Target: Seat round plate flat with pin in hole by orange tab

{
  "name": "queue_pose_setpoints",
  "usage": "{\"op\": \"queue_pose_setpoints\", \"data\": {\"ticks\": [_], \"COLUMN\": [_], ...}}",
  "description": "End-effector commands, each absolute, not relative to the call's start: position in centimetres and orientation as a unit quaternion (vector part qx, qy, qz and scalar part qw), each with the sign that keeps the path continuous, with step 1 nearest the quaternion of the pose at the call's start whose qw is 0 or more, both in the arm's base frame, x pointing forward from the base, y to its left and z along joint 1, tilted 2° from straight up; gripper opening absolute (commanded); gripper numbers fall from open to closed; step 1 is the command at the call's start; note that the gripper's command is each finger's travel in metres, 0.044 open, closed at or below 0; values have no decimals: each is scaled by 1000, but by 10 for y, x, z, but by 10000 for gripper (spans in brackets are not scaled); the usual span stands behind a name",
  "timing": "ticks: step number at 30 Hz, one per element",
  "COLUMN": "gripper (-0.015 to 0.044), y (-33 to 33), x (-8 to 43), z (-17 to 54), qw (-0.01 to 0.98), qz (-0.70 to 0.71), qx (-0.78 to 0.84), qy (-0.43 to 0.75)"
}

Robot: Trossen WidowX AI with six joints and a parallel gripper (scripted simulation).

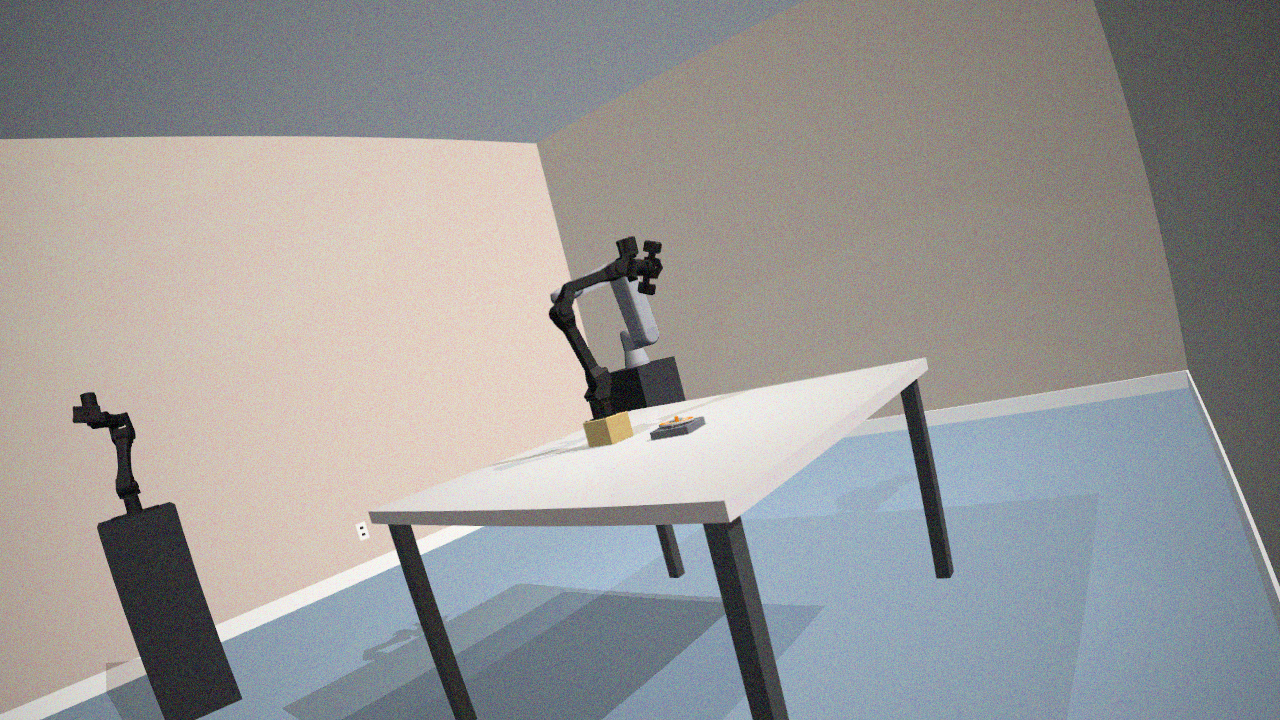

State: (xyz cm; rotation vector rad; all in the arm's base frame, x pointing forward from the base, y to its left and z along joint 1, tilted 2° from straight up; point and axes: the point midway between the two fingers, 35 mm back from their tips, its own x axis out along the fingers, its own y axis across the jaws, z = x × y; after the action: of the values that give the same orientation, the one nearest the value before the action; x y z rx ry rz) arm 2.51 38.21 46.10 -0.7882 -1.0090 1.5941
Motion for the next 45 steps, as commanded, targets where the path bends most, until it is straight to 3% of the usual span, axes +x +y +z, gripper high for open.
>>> {"op": "queue_pose_setpoints", "data": {"ticks": [1, 13, 24, 33, 41, 45], "gripper": [0, 0, 0, 0, 0, 0], "y": [393, 361, 251, 130, 27, 22], "x": [86, 226, 329, 353, 325, 322], "z": [414, 301, 186, 109, 50, 45], "qw": [581, 707, 787, 786, 717, 706], "qz": [670, 609, 438, 254, 73, 54], "qx": [-356, -360, -277, -178, -48, -34], "qy": [-295, 20, 335, 534, 691, 705]}}
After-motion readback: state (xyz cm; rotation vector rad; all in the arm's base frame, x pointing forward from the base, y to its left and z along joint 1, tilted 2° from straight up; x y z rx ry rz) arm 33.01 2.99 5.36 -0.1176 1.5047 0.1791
